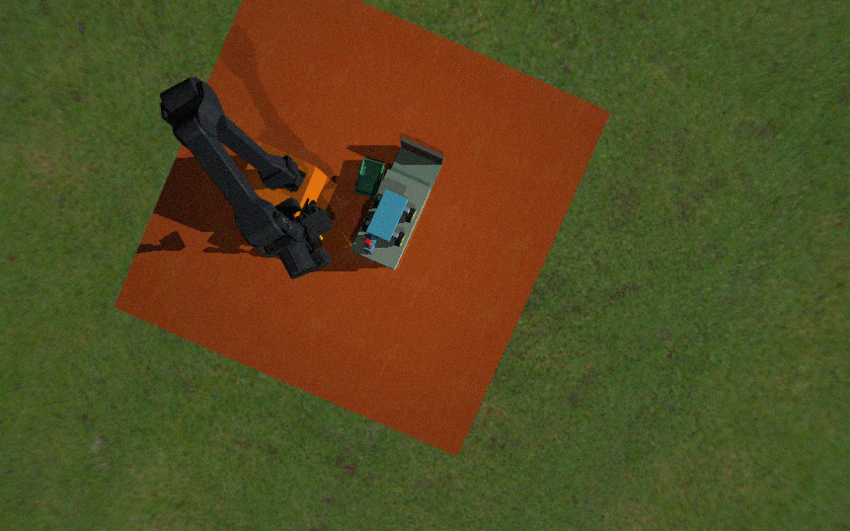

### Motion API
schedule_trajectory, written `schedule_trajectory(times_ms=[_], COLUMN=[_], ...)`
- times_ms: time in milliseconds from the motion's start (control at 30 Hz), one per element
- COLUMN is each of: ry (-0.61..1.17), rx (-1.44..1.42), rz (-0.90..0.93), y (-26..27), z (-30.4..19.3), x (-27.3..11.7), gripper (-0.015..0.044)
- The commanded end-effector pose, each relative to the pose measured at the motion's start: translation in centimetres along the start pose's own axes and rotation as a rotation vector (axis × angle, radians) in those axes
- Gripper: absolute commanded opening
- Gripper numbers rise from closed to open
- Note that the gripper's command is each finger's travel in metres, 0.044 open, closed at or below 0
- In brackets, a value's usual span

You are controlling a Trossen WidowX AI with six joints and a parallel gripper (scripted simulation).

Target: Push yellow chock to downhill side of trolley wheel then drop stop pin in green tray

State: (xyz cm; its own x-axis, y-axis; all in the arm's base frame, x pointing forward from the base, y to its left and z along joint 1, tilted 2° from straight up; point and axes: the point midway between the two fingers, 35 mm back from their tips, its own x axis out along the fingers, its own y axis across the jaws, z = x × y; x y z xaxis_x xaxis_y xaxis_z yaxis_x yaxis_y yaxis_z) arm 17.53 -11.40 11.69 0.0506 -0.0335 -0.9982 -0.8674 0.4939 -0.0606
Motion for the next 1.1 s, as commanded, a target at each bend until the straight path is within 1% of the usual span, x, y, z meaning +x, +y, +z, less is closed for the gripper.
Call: schedule_trajectory(times_ms=[0, 467, 733, 1067], ry=[-0.003, -0.004, -0.004, -0.007], rx=[-0.17, -0.621, -0.626, -0.626], rz=[0.003, 0.004, 0.004, 0.004], y=[0.0, 0.0, 0.1, 1.0], z=[0.0, 0.0, 0.1, 3.0], x=[0.0, 0.0, 0.0, 0.2], gripper=[0.0, 0.0, 0.0, 0.0])
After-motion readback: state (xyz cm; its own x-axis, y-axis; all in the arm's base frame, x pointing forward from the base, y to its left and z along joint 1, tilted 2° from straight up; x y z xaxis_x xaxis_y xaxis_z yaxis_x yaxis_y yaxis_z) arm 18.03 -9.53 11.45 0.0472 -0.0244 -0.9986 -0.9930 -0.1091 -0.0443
